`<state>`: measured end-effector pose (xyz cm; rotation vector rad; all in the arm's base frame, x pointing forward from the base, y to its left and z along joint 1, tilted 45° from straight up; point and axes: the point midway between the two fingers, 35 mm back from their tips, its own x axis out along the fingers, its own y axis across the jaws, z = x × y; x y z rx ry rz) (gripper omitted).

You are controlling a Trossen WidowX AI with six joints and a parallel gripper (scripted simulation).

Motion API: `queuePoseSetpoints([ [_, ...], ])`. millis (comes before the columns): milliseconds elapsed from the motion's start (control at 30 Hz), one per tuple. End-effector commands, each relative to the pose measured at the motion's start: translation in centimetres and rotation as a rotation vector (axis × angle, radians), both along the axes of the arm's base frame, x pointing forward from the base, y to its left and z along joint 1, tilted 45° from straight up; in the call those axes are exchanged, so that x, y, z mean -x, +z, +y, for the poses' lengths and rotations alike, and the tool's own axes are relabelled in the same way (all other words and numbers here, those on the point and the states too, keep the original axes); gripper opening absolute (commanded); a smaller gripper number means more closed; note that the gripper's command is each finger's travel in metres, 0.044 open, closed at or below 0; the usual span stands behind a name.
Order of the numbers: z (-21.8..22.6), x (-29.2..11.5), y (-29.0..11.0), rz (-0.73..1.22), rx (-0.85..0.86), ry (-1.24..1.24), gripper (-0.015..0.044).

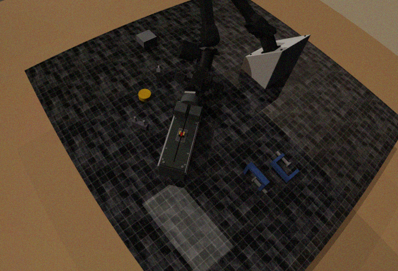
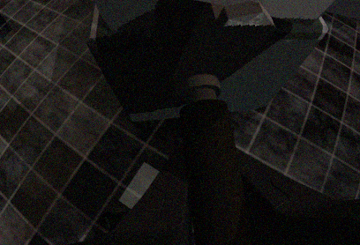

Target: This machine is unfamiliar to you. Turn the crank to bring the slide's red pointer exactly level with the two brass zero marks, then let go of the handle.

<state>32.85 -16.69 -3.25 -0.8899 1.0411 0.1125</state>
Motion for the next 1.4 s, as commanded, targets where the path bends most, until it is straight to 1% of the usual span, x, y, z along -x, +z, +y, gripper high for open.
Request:
queuePoseSetpoints([
  [0,0.8,0.4,-0.3,0.013,-0.012,0.008,0.0],
  [700,2.9,0.8,0.2,0.012,-0.013,0.008,0.0],
  [1367,4.5,-0.1,3.0,0.011,-0.014,0.008,0.0],
])
